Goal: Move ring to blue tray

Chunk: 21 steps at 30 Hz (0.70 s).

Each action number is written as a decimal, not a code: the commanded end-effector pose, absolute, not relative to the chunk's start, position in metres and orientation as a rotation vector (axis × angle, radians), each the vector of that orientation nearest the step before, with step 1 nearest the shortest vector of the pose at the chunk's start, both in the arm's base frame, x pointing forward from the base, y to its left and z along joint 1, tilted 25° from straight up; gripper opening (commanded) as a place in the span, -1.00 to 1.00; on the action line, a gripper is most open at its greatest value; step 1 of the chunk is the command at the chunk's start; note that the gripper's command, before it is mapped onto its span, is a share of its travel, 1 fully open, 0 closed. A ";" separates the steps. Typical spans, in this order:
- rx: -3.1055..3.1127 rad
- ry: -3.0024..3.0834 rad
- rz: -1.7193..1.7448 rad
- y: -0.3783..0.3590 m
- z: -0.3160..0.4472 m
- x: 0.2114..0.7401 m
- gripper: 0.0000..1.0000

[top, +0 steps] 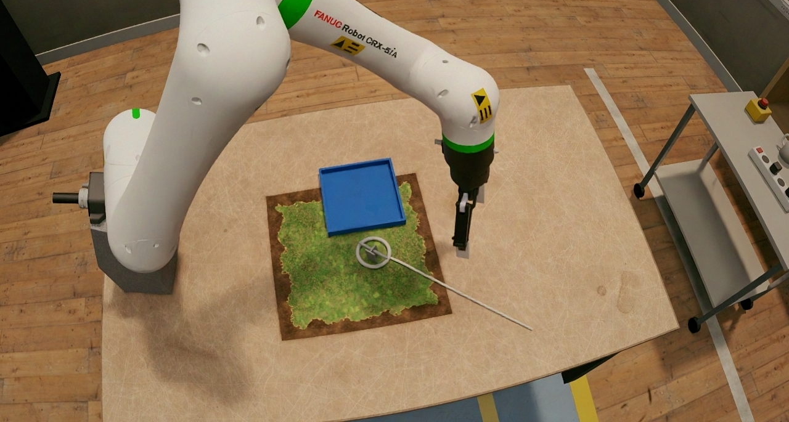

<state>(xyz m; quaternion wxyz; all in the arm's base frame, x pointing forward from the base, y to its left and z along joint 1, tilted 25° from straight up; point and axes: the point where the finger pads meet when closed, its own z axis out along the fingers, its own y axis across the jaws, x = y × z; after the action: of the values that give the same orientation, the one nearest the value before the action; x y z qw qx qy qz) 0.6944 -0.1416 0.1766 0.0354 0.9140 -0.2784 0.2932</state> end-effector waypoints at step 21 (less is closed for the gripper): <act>2.883 -1.273 0.697 -0.096 0.052 0.531 1.00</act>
<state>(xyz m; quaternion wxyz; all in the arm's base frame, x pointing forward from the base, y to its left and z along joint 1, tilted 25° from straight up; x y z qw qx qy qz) 0.5330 -0.0965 0.0517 -0.0429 0.8934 -0.3931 0.2130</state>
